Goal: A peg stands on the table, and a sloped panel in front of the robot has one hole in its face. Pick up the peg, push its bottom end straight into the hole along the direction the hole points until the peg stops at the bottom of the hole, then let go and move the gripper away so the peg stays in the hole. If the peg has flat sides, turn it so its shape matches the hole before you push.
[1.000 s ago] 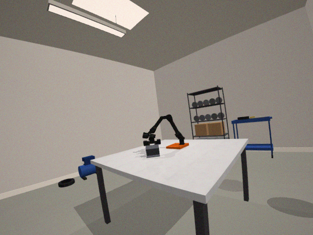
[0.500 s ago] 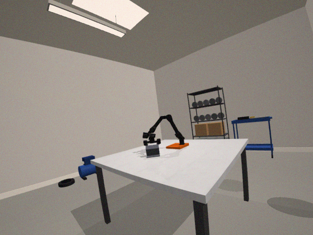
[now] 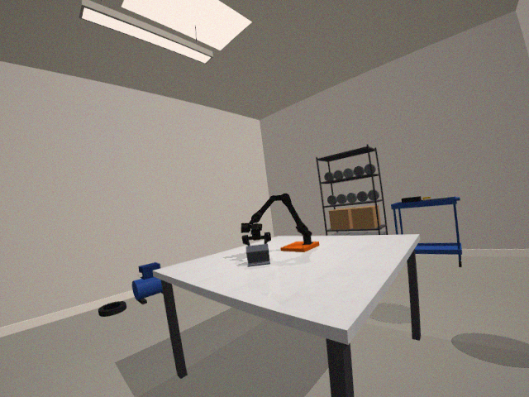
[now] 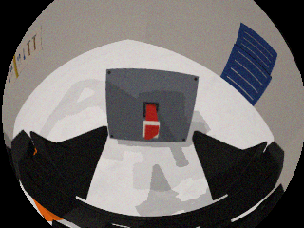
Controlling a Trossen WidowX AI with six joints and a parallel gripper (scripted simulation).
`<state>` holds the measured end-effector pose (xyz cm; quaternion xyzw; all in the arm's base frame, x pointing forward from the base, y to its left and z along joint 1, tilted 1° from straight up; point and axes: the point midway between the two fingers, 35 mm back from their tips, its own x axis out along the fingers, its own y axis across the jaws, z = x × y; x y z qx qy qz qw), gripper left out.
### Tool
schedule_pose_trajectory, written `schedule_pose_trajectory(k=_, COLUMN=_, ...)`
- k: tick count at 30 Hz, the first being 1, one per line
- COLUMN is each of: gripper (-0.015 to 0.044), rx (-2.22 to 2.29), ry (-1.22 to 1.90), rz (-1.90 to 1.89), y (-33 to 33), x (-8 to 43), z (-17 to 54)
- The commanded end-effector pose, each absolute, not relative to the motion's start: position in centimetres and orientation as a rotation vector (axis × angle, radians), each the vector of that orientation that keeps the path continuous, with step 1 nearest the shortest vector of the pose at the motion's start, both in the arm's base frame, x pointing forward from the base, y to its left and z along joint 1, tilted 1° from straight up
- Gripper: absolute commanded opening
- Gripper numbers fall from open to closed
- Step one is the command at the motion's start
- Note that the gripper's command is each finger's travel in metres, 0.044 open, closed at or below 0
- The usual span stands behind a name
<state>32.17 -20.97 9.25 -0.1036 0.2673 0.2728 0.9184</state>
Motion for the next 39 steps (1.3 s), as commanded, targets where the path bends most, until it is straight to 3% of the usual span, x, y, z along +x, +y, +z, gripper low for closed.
schedule_pose_trajectory(k=1, gripper=0.0440, rx=-0.221, ry=0.541, rz=0.560, y=-21.4, x=31.9, z=9.8)
schedule_pose_trajectory(k=39, gripper=0.0440, rx=-0.212, ry=0.539, rz=0.560, y=-24.0, x=27.2, z=12.4)
